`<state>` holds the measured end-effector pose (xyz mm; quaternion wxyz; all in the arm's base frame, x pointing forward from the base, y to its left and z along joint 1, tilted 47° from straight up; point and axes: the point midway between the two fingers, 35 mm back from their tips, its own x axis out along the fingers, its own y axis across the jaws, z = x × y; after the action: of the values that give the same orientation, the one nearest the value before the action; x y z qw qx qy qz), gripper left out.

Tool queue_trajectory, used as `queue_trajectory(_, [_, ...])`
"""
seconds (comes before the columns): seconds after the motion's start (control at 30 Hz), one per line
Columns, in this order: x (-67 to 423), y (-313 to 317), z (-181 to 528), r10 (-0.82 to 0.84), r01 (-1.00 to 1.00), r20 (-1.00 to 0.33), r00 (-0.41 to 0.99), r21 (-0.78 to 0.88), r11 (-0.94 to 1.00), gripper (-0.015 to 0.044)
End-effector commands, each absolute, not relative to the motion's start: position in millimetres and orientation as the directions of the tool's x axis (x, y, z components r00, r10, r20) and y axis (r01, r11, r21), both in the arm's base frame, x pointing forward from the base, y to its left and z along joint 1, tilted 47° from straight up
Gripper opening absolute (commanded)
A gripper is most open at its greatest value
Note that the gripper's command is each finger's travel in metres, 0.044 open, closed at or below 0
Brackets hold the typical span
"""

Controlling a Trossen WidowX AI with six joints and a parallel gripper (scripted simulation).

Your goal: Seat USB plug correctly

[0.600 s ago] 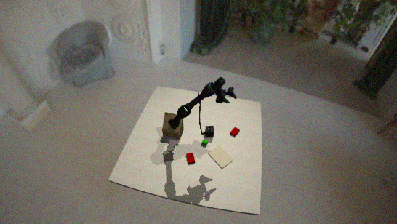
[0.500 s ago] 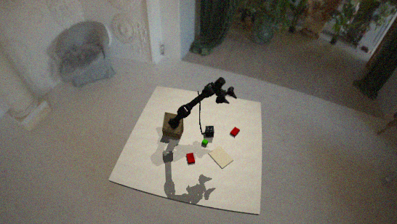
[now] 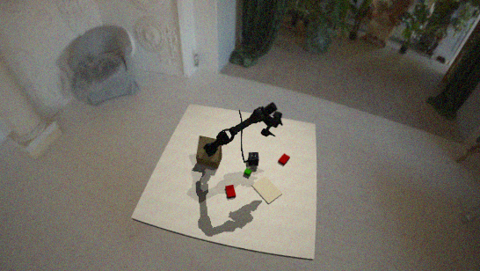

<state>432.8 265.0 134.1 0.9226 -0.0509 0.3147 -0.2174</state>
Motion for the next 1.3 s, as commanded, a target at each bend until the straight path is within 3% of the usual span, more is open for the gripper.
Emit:
queue_trajectory(0.0, [419, 224, 74, -0.517, -0.013, -0.635, 0.574, -0.639, 0.769, 0.0440])
queue_trajectory(0.13, [410, 204, 52, -0.553, -0.238, -0.659, 0.509, -0.726, 0.645, 0.0440])
queue_trajectory(0.3, [397, 179, 28, -0.596, -0.513, -0.682, 0.424, -0.723, 0.462, 0.0440])
queue_trajectory(0.63, [362, 129, -13, -0.671, -0.917, -0.702, 0.237, -0.389, 0.084, 0.0440])
queue_trajectory(0.97, [314, 81, -38, -0.725, -0.965, -0.687, 0.045, 0.157, -0.209, 0.0440])
queue_trajectory(1.27, [314, 79, -38, -0.727, -0.959, -0.686, 0.038, 0.179, -0.218, 0.0440])
